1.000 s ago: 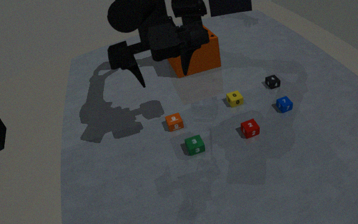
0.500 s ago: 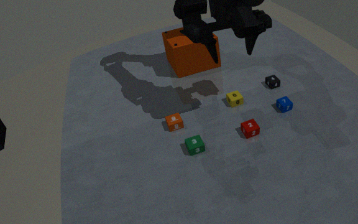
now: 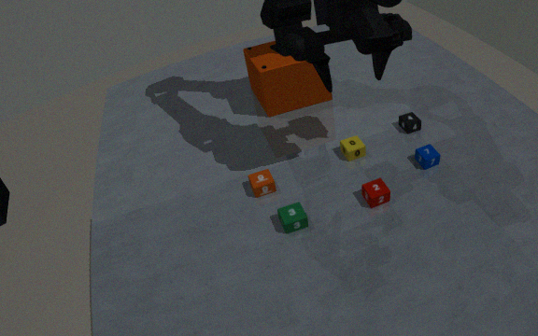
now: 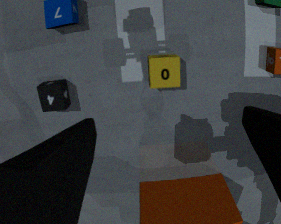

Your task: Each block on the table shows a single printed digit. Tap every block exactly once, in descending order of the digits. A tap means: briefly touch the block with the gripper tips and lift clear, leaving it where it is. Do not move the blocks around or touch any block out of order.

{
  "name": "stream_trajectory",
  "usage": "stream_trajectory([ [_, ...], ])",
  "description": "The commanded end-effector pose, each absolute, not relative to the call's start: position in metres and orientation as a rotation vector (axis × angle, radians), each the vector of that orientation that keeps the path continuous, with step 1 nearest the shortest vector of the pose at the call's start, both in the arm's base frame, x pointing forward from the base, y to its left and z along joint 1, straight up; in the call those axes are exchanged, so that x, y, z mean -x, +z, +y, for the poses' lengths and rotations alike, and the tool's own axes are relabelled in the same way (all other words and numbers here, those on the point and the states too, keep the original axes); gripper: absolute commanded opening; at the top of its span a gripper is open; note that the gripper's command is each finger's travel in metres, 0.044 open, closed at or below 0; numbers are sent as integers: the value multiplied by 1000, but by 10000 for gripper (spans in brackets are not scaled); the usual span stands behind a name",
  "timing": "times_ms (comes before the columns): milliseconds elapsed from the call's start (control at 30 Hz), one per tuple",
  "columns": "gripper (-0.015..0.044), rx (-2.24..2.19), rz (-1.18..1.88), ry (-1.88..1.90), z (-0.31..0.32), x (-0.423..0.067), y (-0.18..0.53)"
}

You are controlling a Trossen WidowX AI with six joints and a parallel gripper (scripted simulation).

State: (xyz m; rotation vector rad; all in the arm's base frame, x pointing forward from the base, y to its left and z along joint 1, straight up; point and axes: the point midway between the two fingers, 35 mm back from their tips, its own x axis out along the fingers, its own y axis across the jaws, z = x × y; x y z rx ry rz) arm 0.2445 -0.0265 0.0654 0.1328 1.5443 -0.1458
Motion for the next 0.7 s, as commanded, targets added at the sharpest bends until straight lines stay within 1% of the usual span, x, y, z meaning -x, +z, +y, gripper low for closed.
stream_trajectory([
  [0, 400, -138, 1541, -149, -26, -245, 65],
  [133, 400, -140, 1541, -150, -19, -246, 66],
  [300, 400, -152, 1538, -160, 34, -249, 66],
  [467, 400, -148, 1543, -141, 87, -242, 65],
  [667, 400, -148, 1543, -140, 89, -241, 65],
])
